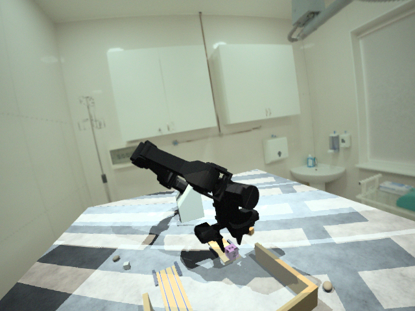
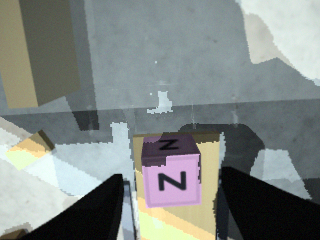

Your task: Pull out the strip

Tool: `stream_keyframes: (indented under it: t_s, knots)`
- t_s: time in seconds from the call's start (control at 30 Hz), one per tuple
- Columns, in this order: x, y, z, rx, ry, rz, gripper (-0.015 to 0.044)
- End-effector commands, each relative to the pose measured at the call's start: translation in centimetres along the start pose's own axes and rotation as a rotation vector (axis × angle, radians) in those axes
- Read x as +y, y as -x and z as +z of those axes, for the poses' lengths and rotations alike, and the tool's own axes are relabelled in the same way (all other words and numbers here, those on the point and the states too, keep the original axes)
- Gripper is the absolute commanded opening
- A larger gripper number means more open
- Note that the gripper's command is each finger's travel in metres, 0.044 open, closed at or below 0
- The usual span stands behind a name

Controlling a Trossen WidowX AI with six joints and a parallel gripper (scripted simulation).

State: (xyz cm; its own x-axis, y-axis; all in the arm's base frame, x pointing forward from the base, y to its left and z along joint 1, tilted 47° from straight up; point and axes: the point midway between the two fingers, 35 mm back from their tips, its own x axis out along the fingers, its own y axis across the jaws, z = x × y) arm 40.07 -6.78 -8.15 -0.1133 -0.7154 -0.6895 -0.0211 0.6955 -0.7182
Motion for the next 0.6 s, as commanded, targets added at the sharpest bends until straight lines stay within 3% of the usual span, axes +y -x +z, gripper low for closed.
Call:
stream_keyframes:
  t_s: [0.0,0.47,0.57]
  knots:
    - [0.0,-0.9,-0.2,0.001,0.008,-0.005,0.0250]
    - [0.0,-2.6,-0.3,0.002,0.008,-0.007,0.0250]
    - [-0.1,-2.3,-0.1,0.002,0.000,-0.002,0.0171]
